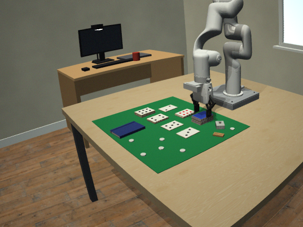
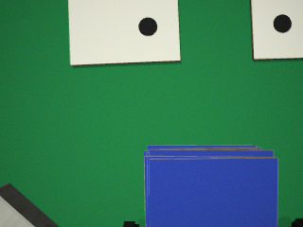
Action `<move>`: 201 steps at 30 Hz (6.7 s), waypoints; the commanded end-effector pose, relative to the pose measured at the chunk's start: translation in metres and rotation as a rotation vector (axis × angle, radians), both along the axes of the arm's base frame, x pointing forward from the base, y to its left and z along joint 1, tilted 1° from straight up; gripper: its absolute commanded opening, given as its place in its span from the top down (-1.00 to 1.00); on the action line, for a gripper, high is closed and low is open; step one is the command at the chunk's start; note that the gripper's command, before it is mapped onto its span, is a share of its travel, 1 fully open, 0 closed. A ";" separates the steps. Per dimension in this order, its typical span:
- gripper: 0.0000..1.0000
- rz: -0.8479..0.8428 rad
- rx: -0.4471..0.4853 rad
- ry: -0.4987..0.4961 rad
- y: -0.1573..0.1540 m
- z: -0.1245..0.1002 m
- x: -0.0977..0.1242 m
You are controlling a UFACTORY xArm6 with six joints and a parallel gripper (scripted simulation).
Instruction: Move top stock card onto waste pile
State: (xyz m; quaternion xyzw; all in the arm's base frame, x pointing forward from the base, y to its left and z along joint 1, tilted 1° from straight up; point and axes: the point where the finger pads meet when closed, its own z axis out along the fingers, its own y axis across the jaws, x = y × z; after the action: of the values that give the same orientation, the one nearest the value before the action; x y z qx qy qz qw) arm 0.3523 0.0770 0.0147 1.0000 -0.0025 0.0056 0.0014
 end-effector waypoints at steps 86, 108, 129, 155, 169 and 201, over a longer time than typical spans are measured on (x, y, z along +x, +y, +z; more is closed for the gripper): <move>-0.46 0.000 0.001 -0.004 0.000 -0.002 0.001; -0.46 0.000 0.001 -0.004 0.000 0.012 0.001; -0.46 0.000 0.001 -0.004 0.000 0.038 0.001; -0.46 0.027 0.000 -0.004 -0.077 0.038 0.004; -0.46 0.041 0.000 -0.004 -0.118 0.038 0.006; -0.46 0.041 0.000 -0.004 -0.119 0.029 0.006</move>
State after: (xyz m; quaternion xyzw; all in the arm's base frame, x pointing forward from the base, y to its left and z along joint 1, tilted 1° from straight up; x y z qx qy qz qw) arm 0.3570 -0.0418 0.0445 0.9998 0.0180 0.0053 0.0009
